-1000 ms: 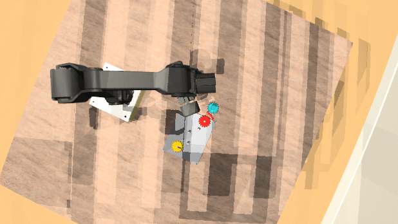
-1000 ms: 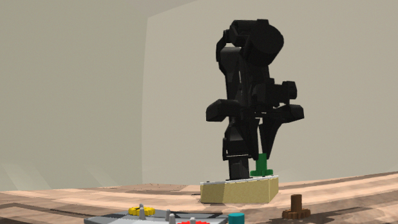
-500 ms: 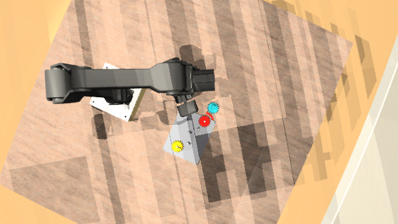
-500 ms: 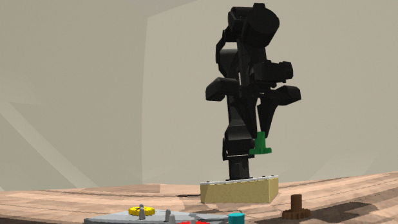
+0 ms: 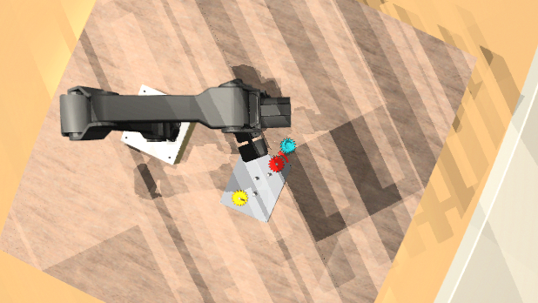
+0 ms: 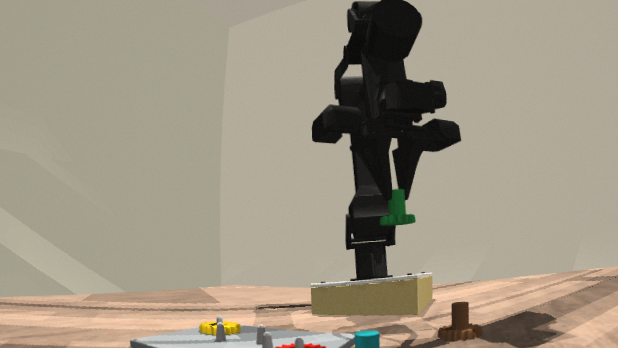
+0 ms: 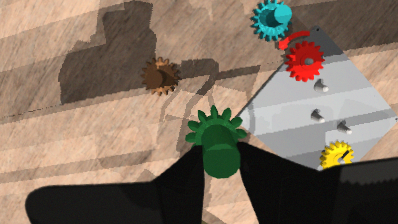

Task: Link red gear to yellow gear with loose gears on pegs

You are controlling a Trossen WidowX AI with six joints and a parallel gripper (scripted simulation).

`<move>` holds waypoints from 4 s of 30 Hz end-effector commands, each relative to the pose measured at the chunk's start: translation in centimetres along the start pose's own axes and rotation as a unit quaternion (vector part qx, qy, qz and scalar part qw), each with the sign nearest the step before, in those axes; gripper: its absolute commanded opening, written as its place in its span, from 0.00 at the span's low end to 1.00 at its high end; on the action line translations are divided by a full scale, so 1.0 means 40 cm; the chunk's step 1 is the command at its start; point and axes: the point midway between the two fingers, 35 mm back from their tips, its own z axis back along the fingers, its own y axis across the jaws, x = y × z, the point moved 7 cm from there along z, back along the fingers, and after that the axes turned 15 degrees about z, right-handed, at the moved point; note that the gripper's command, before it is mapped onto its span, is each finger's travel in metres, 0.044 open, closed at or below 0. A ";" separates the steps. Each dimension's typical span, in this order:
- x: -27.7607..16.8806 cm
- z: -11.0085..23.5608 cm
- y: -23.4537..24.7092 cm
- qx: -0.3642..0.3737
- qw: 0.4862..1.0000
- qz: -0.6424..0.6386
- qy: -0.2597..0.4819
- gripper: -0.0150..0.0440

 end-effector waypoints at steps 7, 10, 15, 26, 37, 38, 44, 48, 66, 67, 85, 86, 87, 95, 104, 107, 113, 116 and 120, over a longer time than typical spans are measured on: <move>0.000 -0.024 -0.062 0.000 1.000 -0.007 -0.001 0.25; 0.000 -0.033 -0.081 0.000 1.000 -0.006 -0.001 0.25; -0.002 -0.048 -0.114 -0.001 1.000 -0.006 -0.001 0.25; -0.014 -0.084 -0.188 -0.003 1.000 -0.004 0.000 0.25; -0.035 -0.122 -0.260 -0.004 1.000 -0.002 0.000 0.25; -0.037 -0.126 -0.267 -0.004 1.000 -0.001 0.000 0.25; -0.053 -0.149 -0.306 -0.005 1.000 0.000 0.001 0.25; -0.065 -0.164 -0.331 -0.006 1.000 0.000 0.002 0.25; -0.094 -0.190 -0.384 -0.006 1.000 0.002 0.004 0.25; -0.094 -0.190 -0.384 -0.006 1.000 0.002 0.004 0.25; -0.093 -0.197 -0.384 -0.006 1.000 0.025 0.004 0.25; -0.093 -0.200 -0.384 -0.006 0.999 0.034 0.004 0.25; -0.093 -0.203 -0.384 -0.006 0.999 0.045 0.004 0.25; -0.095 -0.234 -0.384 -0.006 0.994 0.112 0.005 0.25; -0.095 -0.262 -0.386 -0.006 0.997 0.078 0.004 0.25; -0.094 -0.273 -0.386 -0.006 0.999 0.043 0.004 0.25; -0.094 -0.297 -0.385 -0.006 0.999 -0.039 0.004 0.25; -0.095 -0.308 -0.384 -0.007 0.997 -0.074 0.004 0.25; -0.096 -0.309 -0.385 -0.007 0.994 -0.110 0.003 0.25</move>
